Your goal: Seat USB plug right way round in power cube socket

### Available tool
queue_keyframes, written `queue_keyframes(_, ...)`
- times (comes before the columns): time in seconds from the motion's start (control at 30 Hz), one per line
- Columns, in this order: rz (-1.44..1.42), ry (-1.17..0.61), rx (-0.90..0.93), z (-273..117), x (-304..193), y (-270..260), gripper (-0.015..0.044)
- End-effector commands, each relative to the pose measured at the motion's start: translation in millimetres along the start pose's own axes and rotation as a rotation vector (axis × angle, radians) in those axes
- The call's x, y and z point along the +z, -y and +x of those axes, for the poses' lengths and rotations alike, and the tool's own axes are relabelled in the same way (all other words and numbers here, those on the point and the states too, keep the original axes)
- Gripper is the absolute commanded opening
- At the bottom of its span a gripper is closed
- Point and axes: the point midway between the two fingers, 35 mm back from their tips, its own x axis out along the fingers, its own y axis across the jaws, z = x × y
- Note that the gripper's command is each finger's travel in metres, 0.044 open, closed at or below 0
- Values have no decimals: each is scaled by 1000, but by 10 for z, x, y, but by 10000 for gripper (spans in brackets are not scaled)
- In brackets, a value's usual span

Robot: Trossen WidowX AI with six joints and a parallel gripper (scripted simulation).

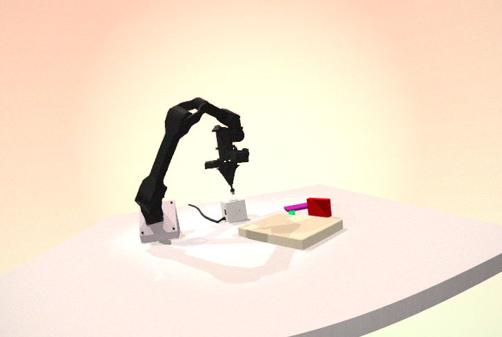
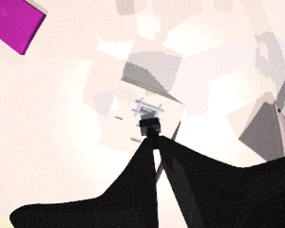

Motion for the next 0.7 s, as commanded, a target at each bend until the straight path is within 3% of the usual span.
queue_keyframes(0.0,-111,0,1,3,0,-1,0)
queue_keyframes(0.67,-634,0,1,2,0,-1,0)
